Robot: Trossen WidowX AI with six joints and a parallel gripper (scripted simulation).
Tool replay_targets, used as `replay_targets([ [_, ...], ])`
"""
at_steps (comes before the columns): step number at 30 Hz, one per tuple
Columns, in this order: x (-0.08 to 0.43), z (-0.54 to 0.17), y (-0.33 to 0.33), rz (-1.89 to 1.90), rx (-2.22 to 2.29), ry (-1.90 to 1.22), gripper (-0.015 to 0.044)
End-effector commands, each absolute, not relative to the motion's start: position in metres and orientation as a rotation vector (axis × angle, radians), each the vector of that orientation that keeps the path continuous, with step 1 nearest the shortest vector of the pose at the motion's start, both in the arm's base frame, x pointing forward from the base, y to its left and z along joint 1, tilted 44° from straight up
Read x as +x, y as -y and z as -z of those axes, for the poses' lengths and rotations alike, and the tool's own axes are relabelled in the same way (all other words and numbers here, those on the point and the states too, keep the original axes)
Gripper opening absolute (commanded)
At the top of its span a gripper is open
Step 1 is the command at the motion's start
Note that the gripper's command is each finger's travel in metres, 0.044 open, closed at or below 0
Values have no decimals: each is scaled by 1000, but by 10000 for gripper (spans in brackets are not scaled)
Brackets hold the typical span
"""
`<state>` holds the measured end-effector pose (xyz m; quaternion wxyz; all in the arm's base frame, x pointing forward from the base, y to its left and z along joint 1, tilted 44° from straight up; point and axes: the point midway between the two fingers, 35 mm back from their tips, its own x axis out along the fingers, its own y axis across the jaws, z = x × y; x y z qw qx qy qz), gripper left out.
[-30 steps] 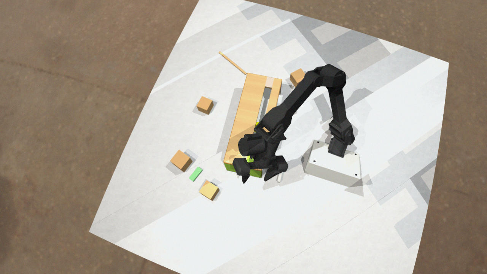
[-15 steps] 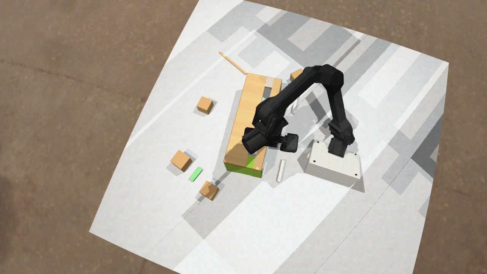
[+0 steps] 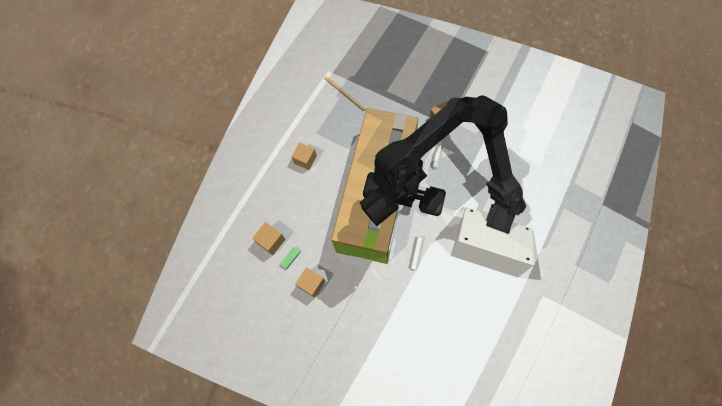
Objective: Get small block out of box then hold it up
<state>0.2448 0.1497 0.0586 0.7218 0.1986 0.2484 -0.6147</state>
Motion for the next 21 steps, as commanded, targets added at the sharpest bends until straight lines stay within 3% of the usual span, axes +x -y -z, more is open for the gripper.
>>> replay_targets([
  [1, 247, -55, -145, 1359, 434, -542, 400],
  [21, 255, -32, -122, 1368, 408, -540, 400],
])
